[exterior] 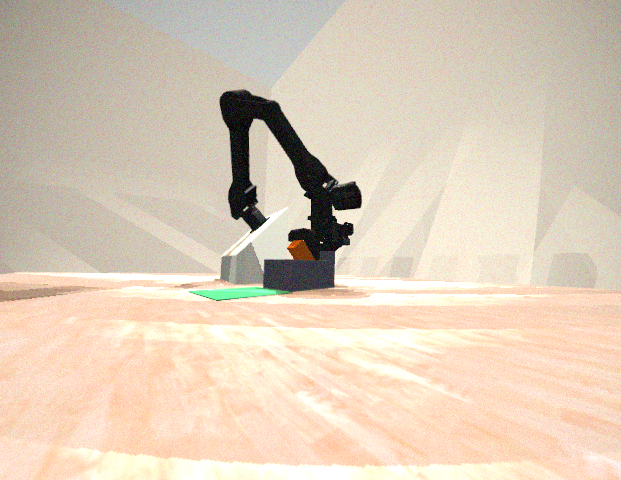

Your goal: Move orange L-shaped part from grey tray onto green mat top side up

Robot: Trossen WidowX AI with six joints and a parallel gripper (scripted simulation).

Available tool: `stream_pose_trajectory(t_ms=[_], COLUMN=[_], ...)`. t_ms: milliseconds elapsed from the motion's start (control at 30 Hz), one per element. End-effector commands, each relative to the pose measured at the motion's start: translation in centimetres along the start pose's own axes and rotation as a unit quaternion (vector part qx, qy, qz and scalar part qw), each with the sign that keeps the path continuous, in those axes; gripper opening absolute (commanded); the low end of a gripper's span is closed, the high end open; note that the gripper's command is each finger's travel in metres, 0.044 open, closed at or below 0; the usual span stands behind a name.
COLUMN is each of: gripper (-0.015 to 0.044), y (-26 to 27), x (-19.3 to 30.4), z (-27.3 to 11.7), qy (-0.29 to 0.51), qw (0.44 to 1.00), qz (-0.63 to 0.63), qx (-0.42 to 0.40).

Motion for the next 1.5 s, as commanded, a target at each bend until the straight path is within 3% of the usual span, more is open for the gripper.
stream_pose_trajectory(t_ms=[0, 433, 733, 1467], gripper=[0.018, 0.018, 0.018, 0.018], y=[0.0, 1.1, 0.0, 0.0], x=[0.0, 0.0, 0.1, 0.3], z=[0.0, -1.5, -10.9, -10.5], qy=[0.0, 0.004, 0.003, 0.007], qw=[1.0, 1.0, 1.0, 1.0], qz=[0.0, -0.003, -0.004, -0.009], qx=[0.0, 0.003, 0.002, 0.005])
Point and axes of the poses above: the point midway between the two fingers, 35 mm back from their tips, its own z axis out along the fingers, its own y axis across the jaws, x = y × z, the point moved 3 cm from there along -z, back along the fingers, and after that the axes turned 8 degrees about -z, right-handed, at the moved point
